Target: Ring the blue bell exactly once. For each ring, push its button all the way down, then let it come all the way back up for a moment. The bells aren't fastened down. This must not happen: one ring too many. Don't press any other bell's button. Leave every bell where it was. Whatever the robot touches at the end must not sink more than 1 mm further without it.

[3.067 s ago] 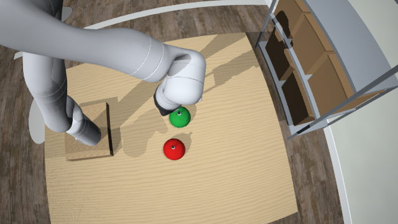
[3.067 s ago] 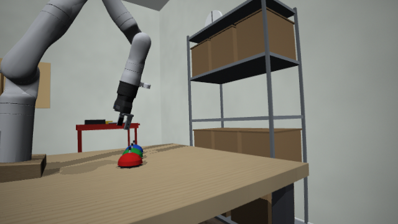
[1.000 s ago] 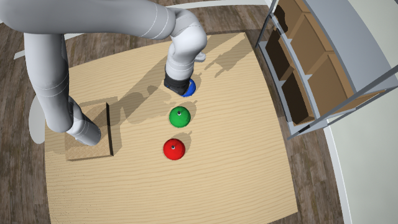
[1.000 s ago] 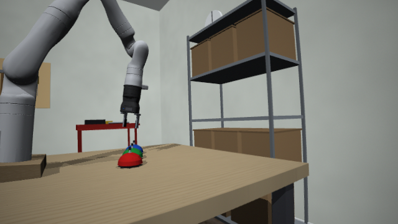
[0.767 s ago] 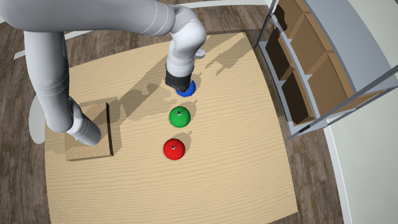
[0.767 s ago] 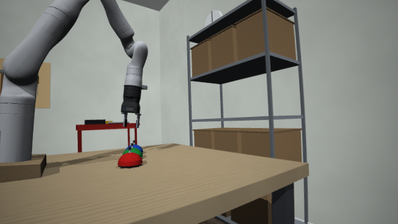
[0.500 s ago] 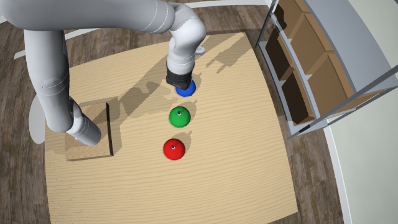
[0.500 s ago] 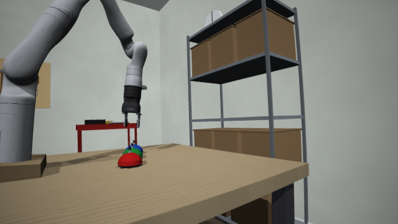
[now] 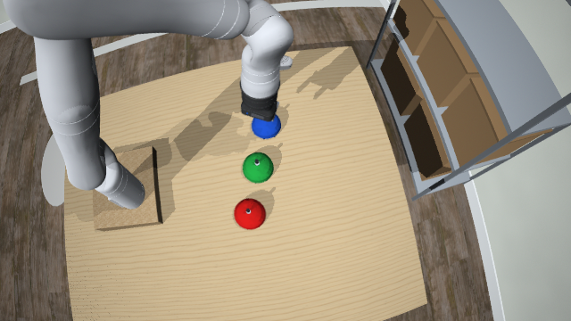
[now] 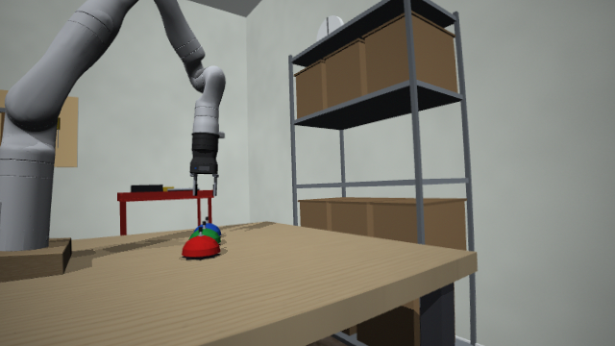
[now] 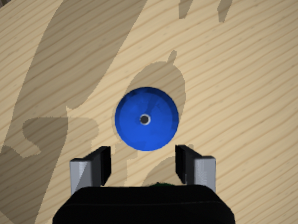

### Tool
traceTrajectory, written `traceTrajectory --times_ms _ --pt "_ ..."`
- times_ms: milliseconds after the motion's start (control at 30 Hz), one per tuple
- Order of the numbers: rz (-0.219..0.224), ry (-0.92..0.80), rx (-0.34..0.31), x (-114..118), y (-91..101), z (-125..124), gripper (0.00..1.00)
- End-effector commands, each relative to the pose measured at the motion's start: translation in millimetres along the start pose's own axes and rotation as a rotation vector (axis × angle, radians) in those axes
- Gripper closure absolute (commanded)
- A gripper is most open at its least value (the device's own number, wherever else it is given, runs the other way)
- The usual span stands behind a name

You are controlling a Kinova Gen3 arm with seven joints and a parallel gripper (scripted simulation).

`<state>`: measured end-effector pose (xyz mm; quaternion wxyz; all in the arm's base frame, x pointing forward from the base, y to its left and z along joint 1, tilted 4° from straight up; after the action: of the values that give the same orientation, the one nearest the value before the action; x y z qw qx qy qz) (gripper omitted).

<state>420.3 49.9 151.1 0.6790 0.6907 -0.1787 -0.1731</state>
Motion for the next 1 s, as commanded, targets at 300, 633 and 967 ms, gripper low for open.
traceTrajectory --times_ms 300,633,967 --pt "0.022 0.059 0.002 0.0 2.0 -12.2 0.00" --pt "0.046 0.122 0.001 0.4 3.6 -23.8 0.00" --pt "0.054 0.143 0.001 0.4 4.2 -27.7 0.00"
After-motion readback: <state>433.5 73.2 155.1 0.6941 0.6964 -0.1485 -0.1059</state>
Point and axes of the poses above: the point where the finger pads meet when closed, its own y axis back along the fingers, its own x axis across the jaws, z = x × y, the point moved 2 cm from there along y, back along the fingers, and after that the axes turned 9 degrees about y, right-handed, at the moved point
